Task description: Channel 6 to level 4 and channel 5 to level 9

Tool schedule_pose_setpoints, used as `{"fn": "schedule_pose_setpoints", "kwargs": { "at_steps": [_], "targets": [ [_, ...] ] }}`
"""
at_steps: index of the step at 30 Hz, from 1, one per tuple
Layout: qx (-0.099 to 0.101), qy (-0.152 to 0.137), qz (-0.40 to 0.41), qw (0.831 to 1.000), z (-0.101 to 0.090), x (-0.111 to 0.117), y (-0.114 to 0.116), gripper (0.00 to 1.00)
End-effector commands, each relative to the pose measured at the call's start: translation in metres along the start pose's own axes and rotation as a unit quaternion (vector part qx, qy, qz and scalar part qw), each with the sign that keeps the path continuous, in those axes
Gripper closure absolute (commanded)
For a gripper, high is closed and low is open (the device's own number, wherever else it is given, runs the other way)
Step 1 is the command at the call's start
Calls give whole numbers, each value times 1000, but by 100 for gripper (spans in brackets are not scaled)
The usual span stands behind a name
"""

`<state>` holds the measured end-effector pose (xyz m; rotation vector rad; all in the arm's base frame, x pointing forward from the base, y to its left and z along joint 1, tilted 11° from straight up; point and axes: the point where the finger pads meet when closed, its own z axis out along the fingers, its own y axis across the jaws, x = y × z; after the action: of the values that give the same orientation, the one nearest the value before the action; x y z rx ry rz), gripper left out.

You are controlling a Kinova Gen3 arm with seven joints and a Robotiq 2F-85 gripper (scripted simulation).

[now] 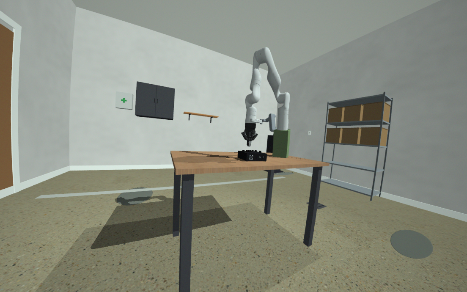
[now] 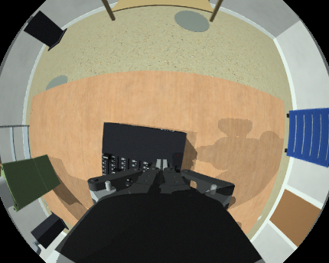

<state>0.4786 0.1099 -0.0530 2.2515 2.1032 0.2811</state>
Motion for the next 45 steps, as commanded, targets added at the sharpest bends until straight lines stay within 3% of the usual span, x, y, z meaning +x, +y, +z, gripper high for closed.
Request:
{"fn": "schedule_pose_setpoints", "kwargs": {
  "at_steps": [1,12,45],
  "targets": [
    [-2,1,7,1000,-1,3,1,100],
    [-5,4,48,999,-1,6,4,100],
    [-6,4,49,999,-1,6,4,100]
  ]
}}
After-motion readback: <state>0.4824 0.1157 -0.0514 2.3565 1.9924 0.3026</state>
